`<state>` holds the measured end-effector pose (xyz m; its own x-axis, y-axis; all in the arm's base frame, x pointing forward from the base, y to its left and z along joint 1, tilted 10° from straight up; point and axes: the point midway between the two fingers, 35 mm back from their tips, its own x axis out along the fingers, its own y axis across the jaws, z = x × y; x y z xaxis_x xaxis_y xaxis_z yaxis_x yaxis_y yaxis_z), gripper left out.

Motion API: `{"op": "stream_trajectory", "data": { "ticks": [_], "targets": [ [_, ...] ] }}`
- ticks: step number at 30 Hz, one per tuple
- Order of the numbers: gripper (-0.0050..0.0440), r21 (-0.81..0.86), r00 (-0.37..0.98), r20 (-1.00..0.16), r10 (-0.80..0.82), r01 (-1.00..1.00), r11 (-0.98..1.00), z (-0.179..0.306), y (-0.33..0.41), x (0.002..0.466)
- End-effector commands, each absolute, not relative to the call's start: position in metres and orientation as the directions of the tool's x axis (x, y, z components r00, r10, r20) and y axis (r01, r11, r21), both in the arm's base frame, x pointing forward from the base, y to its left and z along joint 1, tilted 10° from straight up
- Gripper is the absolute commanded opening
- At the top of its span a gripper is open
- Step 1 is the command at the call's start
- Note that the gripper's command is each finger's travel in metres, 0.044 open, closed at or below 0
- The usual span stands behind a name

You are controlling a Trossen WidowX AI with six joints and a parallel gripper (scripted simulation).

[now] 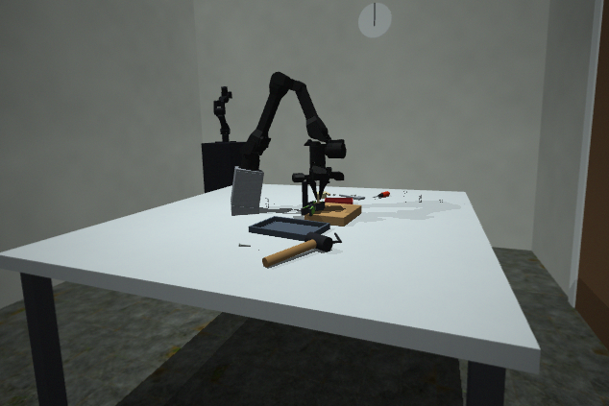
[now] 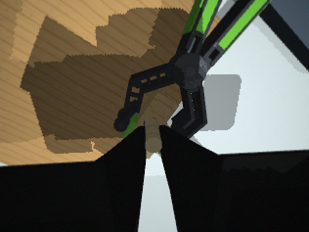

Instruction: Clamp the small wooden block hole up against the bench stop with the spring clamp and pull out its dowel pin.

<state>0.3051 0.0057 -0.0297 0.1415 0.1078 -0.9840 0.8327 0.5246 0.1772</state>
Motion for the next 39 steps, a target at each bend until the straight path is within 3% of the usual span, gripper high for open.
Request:
{"op": "stream_trajectory", "data": {
  "ticks": [1,22,39],
  "targets": [
    [0.0,0.178,0.143,-0.984,0.108,0.849,0.498,-0.0281,0.0056,0.3053],
    [0.0,0.146,0.143,-0.984,0.108,0.989,0.017,-0.0276,0.0055,0.3052],
    [0.0,0.081,0.143,-0.984,0.108,0.892,-0.444,-0.0271,0.0054,0.3051]
  ]
}}
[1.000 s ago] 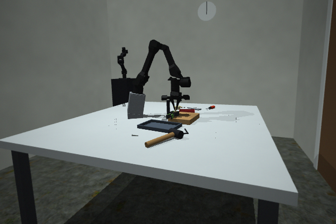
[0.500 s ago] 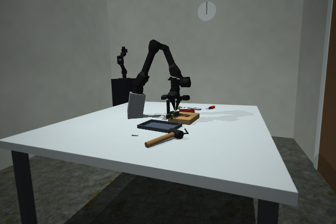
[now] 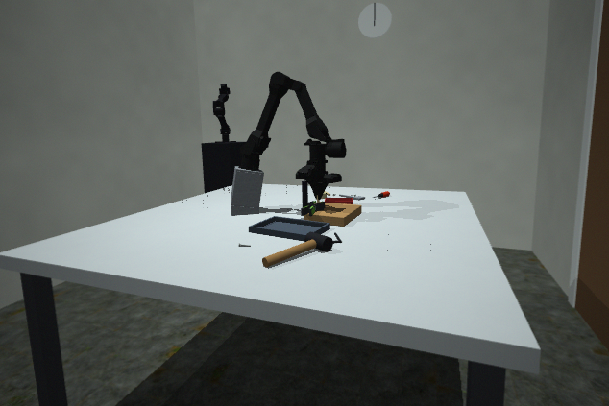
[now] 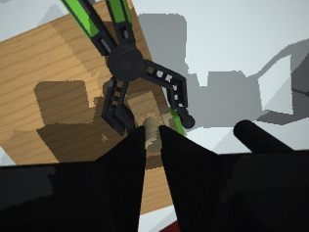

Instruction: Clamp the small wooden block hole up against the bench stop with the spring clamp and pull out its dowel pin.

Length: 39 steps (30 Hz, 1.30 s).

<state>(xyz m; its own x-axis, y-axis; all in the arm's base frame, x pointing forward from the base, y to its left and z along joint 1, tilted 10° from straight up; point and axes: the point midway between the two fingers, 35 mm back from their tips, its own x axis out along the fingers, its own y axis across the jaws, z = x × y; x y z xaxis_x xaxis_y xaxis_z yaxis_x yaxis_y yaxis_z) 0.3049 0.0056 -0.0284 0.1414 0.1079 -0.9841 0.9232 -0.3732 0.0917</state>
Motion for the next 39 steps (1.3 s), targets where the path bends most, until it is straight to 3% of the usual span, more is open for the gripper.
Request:
{"op": "stream_trajectory", "data": {
  "ticks": [1,17,39],
  "targets": [
    [0.0,0.076,0.143,-0.984,0.108,0.879,-0.471,-0.0271,0.0054,0.3051],
    [0.0,0.032,0.143,-0.984,0.108,0.732,-0.681,-0.0266,0.0054,0.305],
    [0.0,0.068,0.143,-0.984,0.108,0.855,-0.514,-0.026,0.0054,0.305]
  ]
}}
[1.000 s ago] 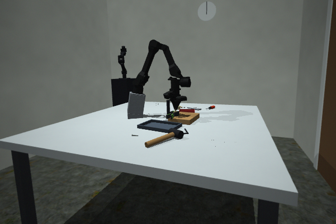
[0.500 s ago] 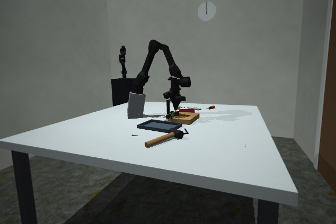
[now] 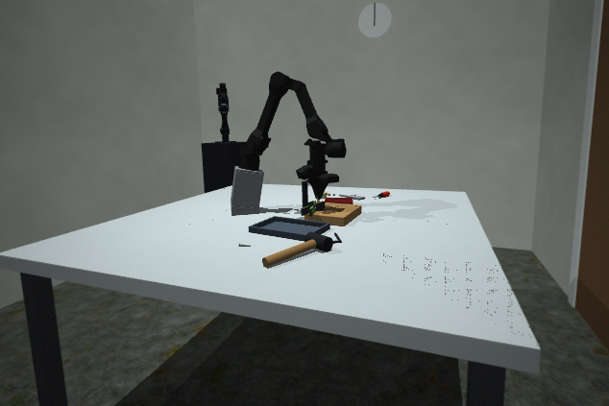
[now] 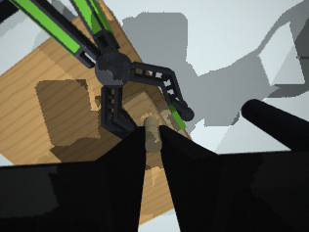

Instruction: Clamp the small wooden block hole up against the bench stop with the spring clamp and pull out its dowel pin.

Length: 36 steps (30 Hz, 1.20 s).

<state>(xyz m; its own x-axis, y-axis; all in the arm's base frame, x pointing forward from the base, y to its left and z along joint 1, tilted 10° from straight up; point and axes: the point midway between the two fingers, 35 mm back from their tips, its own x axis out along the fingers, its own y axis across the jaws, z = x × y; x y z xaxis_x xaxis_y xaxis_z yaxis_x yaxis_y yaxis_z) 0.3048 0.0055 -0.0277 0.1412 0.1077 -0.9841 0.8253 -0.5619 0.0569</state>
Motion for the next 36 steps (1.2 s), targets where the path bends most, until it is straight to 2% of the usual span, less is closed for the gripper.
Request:
{"op": "stream_trajectory", "data": {
  "ticks": [1,8,19,36],
  "targets": [
    [0.0,0.072,0.143,-0.984,0.108,0.866,-0.495,-0.026,0.0054,0.305],
    [0.0,0.094,0.143,-0.984,0.108,0.924,-0.371,-0.0258,0.0054,0.3049],
    [0.0,0.14,0.143,-0.984,0.108,0.989,-0.038,-0.0255,0.0053,0.3049],
    [0.0,0.175,0.143,-0.984,0.108,0.89,0.42,-0.025,0.0053,0.3048]
  ]
}}
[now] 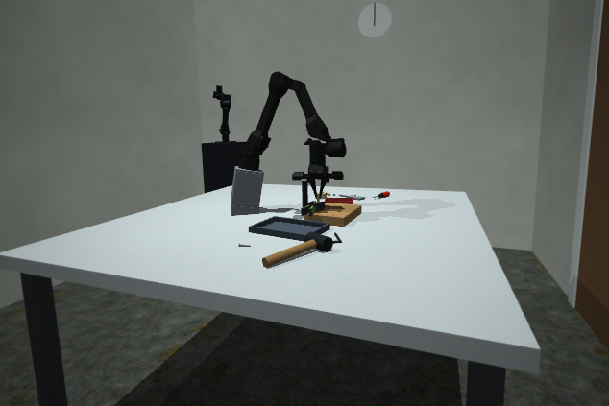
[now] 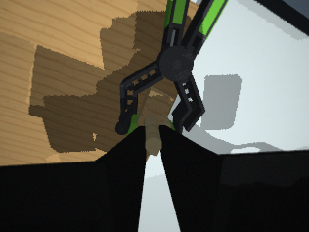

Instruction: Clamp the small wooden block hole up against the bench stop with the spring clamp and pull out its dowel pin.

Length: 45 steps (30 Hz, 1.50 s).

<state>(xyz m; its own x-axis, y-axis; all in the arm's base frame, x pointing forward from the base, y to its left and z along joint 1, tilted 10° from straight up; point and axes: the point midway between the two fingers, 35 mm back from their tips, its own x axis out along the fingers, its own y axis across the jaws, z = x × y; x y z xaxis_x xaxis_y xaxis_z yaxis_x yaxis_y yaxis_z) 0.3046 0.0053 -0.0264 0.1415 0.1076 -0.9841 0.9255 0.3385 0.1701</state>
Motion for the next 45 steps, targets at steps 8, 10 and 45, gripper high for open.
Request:
{"op": "stream_trajectory", "data": {
  "ticks": [8,10,45],
  "targets": [
    [0.0,0.178,0.143,-0.984,0.108,0.827,0.532,-0.0248,0.0052,0.3048],
    [0.0,0.179,0.143,-0.984,0.108,0.806,0.564,-0.0247,0.0052,0.3048],
    [0.0,0.164,0.143,-0.984,0.108,0.96,0.225,-0.0238,0.0051,0.3046]
  ]
}}
